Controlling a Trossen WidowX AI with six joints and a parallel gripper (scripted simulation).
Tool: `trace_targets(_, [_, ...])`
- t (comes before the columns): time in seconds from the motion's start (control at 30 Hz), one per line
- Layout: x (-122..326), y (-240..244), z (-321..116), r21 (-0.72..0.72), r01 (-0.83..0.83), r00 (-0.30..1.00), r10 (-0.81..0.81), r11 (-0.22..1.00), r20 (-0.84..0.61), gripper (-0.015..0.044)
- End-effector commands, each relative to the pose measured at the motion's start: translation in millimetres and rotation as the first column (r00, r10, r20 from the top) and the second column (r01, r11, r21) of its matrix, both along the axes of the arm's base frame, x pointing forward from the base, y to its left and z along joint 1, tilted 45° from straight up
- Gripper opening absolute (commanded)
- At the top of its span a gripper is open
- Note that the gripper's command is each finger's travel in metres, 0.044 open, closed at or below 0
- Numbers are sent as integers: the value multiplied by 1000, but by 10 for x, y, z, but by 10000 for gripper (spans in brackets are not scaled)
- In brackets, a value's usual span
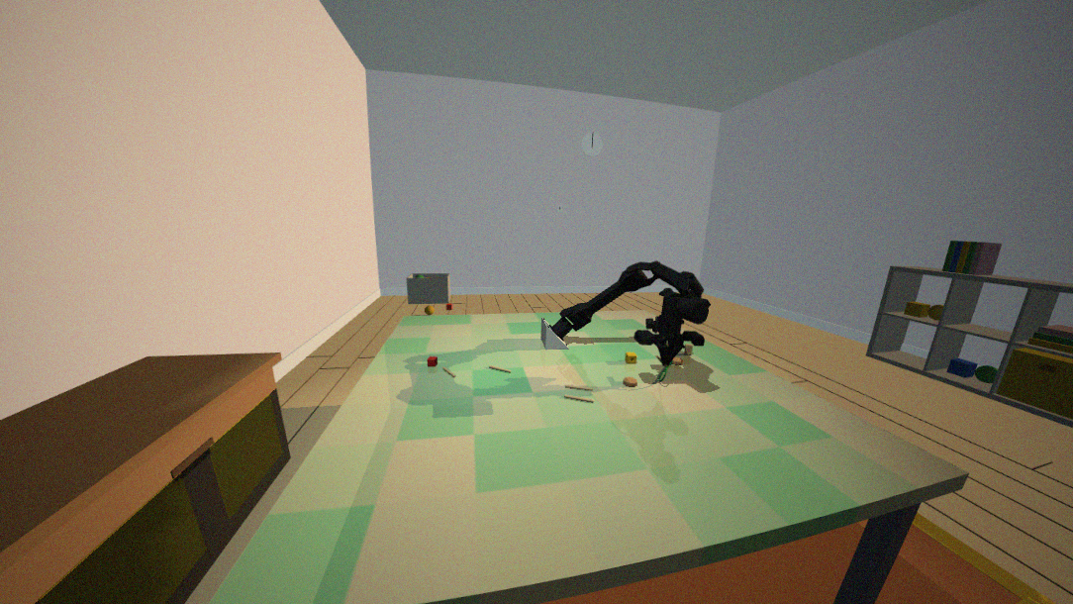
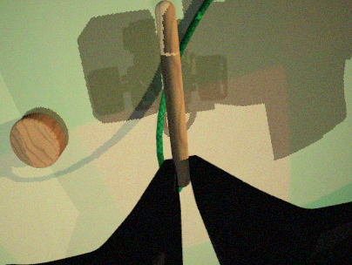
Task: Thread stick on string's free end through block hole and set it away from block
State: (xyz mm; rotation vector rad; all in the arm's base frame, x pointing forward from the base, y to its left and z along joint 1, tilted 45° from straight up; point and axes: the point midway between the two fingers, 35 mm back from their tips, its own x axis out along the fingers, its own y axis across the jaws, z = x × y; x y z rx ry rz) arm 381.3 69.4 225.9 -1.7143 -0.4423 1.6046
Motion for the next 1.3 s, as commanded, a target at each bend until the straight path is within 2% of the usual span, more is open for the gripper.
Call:
trace_targets(0.0, [60, -11, -21, 4, -3, 1000, 3, 1000, -4, 0])
trace_targets(0.87, [372, -107, -68, 4, -2, 1000, 2, 1000, -2, 0])
trace_targets(1.27, [363, -105, -123, 2, 2, 1000, -2, 1000, 1, 0])
